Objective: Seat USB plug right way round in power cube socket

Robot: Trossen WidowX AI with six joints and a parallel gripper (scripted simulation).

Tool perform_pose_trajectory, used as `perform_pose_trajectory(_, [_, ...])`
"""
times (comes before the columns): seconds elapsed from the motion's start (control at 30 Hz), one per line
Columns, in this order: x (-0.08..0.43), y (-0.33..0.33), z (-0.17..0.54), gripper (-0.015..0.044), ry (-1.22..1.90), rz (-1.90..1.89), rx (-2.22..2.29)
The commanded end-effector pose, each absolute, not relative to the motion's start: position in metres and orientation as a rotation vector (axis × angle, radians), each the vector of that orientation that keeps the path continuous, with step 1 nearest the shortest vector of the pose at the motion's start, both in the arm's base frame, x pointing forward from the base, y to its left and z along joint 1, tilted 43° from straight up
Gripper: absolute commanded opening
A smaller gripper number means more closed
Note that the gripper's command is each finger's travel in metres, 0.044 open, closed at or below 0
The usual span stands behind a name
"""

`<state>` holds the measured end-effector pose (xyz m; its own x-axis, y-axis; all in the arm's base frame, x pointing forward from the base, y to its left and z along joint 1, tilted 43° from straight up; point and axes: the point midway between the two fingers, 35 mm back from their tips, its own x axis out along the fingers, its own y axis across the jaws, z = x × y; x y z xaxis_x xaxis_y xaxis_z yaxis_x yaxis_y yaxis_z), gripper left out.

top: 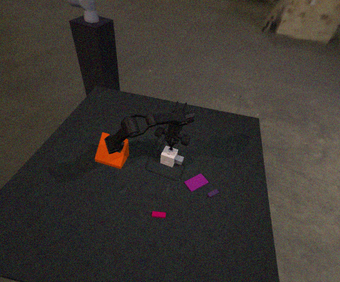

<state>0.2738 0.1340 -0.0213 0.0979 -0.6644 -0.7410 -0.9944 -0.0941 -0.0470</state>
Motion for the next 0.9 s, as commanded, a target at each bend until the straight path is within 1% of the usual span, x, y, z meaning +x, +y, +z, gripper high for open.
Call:
perform_pose_trajectory(0.0, [0.274,0.1342,-0.0212,0.0,1.622,0.762,-1.821])
perform_pose_trajectory(0.87, [0.273,0.1396,-0.0152,0.0,1.622,0.763,-1.821])
